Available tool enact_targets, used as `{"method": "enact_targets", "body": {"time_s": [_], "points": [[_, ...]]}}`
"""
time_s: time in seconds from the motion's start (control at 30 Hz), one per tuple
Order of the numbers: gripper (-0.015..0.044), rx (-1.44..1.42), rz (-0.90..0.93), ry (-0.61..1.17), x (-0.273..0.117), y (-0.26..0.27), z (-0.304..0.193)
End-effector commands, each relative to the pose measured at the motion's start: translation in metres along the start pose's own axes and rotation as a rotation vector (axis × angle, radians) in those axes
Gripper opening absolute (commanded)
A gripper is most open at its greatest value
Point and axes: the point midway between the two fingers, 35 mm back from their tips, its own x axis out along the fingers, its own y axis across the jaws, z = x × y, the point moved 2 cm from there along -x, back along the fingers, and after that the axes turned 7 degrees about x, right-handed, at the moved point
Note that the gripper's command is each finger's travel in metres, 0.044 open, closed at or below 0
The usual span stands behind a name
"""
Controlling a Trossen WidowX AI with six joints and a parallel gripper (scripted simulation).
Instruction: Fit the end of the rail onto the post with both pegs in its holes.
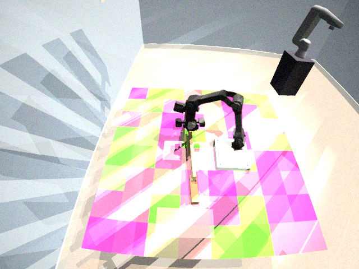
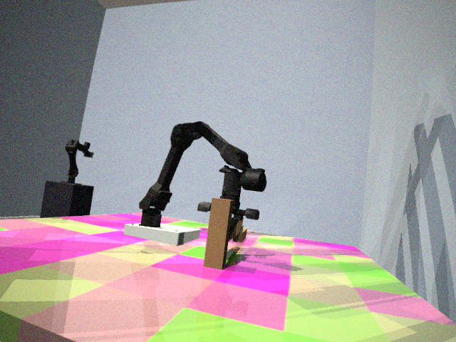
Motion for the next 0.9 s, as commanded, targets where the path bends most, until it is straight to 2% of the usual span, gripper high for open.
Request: {"method": "enact_targets", "body": {"time_s": [0.0, 0.4, 0.63, 0.77, 0.87], "points": [[0.0131, 0.0, 0.0, 0.0, 0.0, 0.0, 0.0], [0.044, 0.0, 0.0, 0.0, 0.0, 0.0, 0.0], [0.044, 0.0, -0.001, 0.0, -0.002, 0.0, 0.002], [0.044, 0.0, -0.007, 0.001, -0.028, 0.004, 0.029], [0.044, 0.0, -0.007, 0.001, -0.03, 0.004, 0.03]]}}
